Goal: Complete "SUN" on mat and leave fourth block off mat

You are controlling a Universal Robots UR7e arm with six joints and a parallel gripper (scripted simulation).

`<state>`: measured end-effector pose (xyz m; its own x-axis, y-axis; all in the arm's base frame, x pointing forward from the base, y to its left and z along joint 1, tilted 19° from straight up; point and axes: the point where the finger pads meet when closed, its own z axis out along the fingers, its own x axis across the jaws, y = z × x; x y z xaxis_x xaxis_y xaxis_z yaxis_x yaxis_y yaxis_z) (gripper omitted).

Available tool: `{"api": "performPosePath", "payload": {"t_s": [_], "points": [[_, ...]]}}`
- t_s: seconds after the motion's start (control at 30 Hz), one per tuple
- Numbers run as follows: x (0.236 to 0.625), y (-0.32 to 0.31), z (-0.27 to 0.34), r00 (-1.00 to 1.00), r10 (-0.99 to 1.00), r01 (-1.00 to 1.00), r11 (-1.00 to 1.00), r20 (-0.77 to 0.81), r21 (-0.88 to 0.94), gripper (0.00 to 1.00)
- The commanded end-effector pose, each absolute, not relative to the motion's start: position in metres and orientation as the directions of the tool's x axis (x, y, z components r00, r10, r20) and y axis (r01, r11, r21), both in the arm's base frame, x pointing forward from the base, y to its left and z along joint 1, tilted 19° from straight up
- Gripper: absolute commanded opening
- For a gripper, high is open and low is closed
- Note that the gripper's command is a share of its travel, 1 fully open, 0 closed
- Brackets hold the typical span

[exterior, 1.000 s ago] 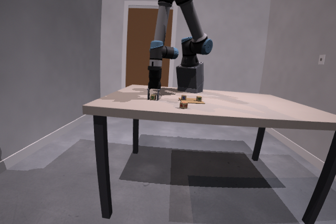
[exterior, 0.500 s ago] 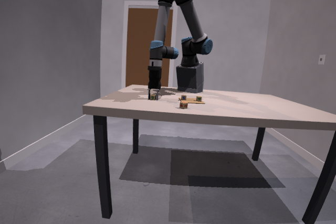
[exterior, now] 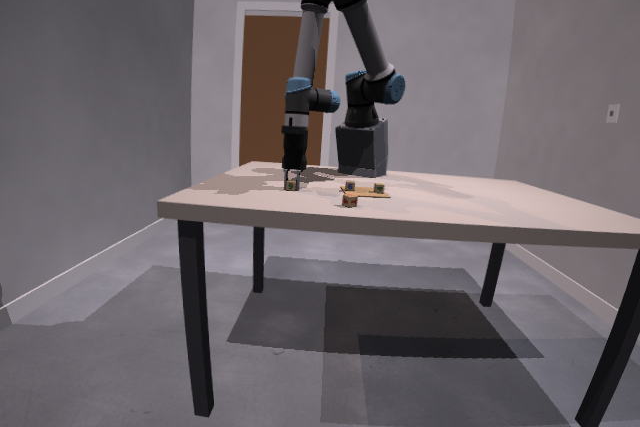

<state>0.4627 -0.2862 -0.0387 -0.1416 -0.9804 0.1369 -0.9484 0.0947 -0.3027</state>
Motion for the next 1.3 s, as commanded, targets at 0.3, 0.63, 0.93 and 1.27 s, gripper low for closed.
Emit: {"api": "performPosePath", "payload": {"t_s": [0.3,0.63,0.93,1.27], "points": [[0.463,-0.286,-0.038,-0.142,-0.98,-0.948,0.094,0.138,-0.304,0.57],[0.463,-0.286,-0.038,-0.142,-0.98,-0.948,0.094,0.138,-0.304,0.57],[0.463,-0.286,-0.037,-0.142,-0.98,-0.948,0.094,0.138,-0.304,0.57],[0.457,-0.283,-0.019,-0.142,-0.98,-0.948,0.094,0.138,-0.304,0.57]]}}
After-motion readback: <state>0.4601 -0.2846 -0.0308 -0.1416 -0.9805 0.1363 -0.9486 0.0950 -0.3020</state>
